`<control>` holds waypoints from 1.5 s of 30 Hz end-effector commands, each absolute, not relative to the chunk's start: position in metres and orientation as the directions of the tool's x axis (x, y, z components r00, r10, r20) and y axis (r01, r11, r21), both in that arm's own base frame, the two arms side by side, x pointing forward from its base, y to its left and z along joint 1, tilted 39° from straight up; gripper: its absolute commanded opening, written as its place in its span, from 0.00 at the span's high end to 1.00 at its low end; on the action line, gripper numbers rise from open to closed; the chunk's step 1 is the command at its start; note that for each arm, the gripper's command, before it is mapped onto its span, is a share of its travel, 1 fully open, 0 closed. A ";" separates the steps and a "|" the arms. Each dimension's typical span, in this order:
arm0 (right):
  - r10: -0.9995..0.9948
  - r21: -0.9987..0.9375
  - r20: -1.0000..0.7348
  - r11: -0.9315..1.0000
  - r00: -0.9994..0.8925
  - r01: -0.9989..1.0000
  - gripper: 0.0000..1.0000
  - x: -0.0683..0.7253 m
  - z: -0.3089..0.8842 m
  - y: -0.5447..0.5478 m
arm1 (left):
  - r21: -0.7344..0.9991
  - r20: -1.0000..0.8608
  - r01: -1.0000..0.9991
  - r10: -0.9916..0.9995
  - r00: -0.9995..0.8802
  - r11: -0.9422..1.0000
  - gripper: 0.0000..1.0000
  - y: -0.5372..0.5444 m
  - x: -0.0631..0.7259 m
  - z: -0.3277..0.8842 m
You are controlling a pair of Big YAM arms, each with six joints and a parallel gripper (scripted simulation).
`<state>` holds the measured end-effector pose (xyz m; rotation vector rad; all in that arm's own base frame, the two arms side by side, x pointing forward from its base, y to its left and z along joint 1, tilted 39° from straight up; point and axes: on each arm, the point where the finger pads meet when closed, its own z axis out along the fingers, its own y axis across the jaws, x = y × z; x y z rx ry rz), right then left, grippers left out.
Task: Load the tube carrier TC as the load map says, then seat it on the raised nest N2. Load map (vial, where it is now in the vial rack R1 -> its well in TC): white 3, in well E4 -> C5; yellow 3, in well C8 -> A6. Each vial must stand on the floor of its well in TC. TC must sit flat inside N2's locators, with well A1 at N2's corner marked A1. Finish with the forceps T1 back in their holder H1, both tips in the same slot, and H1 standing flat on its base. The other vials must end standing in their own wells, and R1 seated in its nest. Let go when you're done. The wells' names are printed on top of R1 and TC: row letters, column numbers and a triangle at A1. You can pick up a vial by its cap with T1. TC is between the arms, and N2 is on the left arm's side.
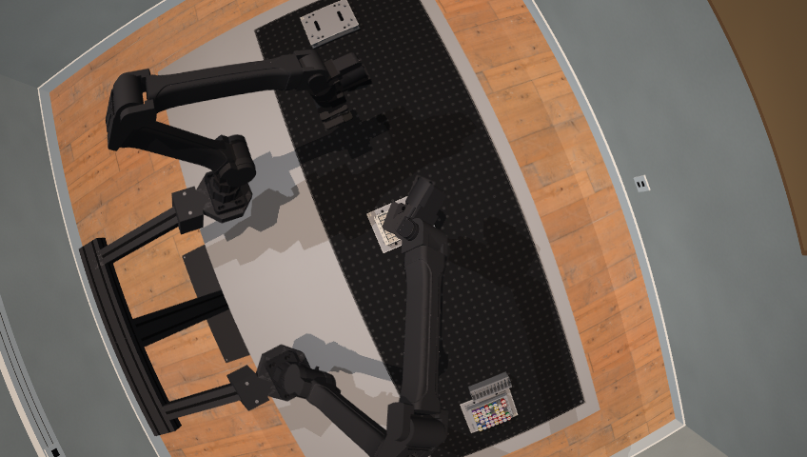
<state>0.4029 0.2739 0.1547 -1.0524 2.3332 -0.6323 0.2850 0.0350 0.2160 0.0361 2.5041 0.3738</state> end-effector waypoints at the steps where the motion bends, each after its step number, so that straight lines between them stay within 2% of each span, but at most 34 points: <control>1: -0.769 -0.590 -0.250 0.602 -0.588 -0.537 0.91 0.409 0.156 0.283 | 0.276 -0.582 -0.052 0.124 -0.804 0.960 0.00 0.034 0.290 0.229; 28: -0.773 -0.579 -0.274 0.608 -0.572 -0.543 0.91 0.409 0.146 0.340 | 0.276 -0.582 -0.052 0.124 -0.804 0.960 0.00 0.034 0.290 0.229; 34: -0.771 -0.598 -0.196 0.584 -0.606 -0.549 0.91 0.406 0.127 0.310 | 0.276 -0.582 -0.052 0.124 -0.804 0.960 0.00 0.034 0.290 0.229; 37: -0.770 -0.598 -0.256 0.601 -0.585 -0.530 0.91 0.414 0.142 0.323 | 0.276 -0.582 -0.052 0.124 -0.804 0.960 0.00 0.034 0.290 0.229; 45: -0.774 -0.596 -0.253 0.597 -0.580 -0.536 0.91 0.411 0.142 0.322 | 0.276 -0.582 -0.052 0.124 -0.804 0.960 0.00 0.034 0.290 0.229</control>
